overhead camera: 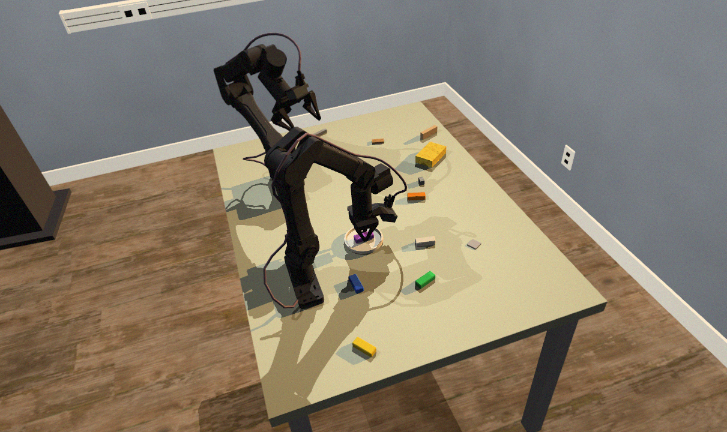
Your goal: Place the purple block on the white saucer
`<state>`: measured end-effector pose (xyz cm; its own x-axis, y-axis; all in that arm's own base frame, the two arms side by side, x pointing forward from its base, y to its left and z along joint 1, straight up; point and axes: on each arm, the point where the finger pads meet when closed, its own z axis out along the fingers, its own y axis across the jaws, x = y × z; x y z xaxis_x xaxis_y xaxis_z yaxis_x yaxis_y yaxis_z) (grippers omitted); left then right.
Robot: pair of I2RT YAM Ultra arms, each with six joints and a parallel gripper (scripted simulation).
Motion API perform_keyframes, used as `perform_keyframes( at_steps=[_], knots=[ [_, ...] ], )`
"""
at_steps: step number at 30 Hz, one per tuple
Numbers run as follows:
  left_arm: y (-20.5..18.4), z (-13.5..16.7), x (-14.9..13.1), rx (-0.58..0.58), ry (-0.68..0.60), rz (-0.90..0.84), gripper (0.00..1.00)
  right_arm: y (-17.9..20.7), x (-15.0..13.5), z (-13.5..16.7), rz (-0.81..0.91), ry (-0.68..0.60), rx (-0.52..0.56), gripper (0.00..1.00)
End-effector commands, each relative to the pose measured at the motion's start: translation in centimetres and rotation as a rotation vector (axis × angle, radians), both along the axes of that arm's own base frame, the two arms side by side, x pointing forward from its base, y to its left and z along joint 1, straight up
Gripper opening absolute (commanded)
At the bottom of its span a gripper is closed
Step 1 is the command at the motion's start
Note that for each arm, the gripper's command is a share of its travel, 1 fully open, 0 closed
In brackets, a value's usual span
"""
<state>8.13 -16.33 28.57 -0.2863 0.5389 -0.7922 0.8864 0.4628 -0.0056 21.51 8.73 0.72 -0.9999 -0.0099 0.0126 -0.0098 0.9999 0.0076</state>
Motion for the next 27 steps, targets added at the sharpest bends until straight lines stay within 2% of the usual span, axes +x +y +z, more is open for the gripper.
perform_keyframes(
  at_steps=[1, 2, 4, 5, 15, 16, 17, 20, 22, 24, 25, 27],
  knots=[
    [0.1, 1.2, -0.2, -0.031, -0.016, -0.005, 1.0, 0.0, -0.1, 0.4, -0.003, -0.006, -0.001, 0.18],
    [0.1, 1.2, -0.2, -0.031, -0.016, -0.005, 1.0, 0.1, 0.1, 0.4, -0.003, -0.011, 0.001, 0.18],
    [0.1, 1.2, -0.2, -0.031, -0.016, -0.005, 1.0, 0.1, 0.2, 0.4, -0.003, -0.015, 0.003, 0.4],
    [0.1, 1.2, -0.2, -0.031, -0.016, -0.005, 1.0, 0.0, 0.3, 0.7, -0.004, -0.021, -0.003, 0.48],
    [0.1, 1.2, -0.2, -0.031, -0.016, -0.005, 1.0, -0.1, 1.5, 3.5, -0.012, -0.064, 0.014, 0.48],
    [0.1, 1.2, -0.2, -0.031, -0.016, -0.005, 1.0, -0.1, 1.5, 3.7, -0.013, -0.064, 0.014, 0.59],
    [0.1, 1.2, -0.2, -0.031, -0.016, -0.005, 1.0, -0.1, 1.5, 4.1, -0.014, -0.064, 0.014, 0.65],
    [0.1, 1.2, -0.2, -0.031, -0.016, -0.005, 1.0, -0.1, 1.4, 5.9, -0.016, -0.063, 0.015, 0.65],
    [0.1, 1.2, -0.2, -0.031, -0.016, -0.005, 1.0, -0.2, 1.4, 5.7, 0.006, -0.07, 0.011, 0.88],
    [0.1, 1.2, -0.2, -0.031, -0.016, -0.005, 1.0, -0.2, 1.4, 5.7, 0.006, -0.07, 0.011, 0.88],
    [0.1, 1.2, -0.2, -0.031, -0.016, -0.005, 1.0, -0.1, 1.3, 5.8, 0.028, -0.077, 0.01, 0.99],
    [0.1, 1.2, -0.2, -0.031, -0.016, -0.005, 1.0, -0.2, 1.1, 6.2, 0.069, -0.1, 0.011, 1.0]
  ],
)
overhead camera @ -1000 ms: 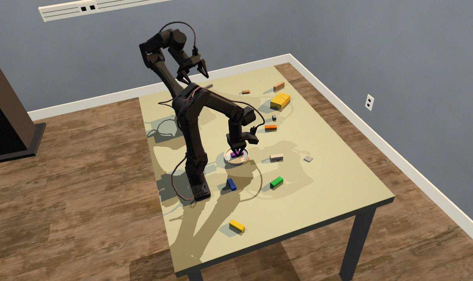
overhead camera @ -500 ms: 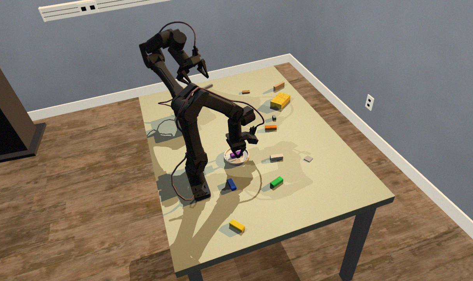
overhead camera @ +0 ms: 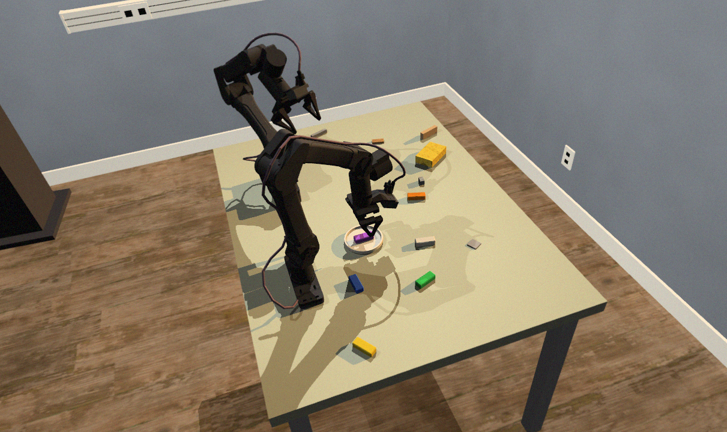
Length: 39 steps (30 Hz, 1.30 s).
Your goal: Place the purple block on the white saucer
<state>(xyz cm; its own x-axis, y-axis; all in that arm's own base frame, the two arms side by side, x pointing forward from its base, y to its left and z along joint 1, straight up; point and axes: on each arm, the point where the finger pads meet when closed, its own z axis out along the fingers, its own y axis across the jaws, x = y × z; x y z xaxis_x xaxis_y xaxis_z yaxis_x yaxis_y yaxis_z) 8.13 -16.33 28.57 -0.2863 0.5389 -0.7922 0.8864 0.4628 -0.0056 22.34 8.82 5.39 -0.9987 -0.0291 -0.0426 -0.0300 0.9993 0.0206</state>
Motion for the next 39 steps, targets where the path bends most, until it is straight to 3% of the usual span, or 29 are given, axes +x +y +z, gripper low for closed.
perform_keyframes(
  at_steps=[1, 11, 20, 39],
  knots=[
    [0.1, 1.2, -0.2, -0.031, -0.016, -0.005, 1.0, -0.6, -0.7, 1.4, 0.078, -0.037, -0.011, 1.0],
    [0.1, 1.2, -0.2, -0.031, -0.016, -0.005, 1.0, -1.0, -3.8, 5.3, 0.304, -0.249, 0.051, 1.0],
    [0.1, 1.2, -0.2, -0.031, -0.016, -0.005, 1.0, -1.5, -4.8, 7.1, 0.371, -0.362, 0.073, 1.0],
    [0.1, 1.2, -0.2, -0.031, -0.016, -0.005, 1.0, -1.7, -4.7, 7.6, 0.361, -0.396, 0.075, 1.0]
  ],
)
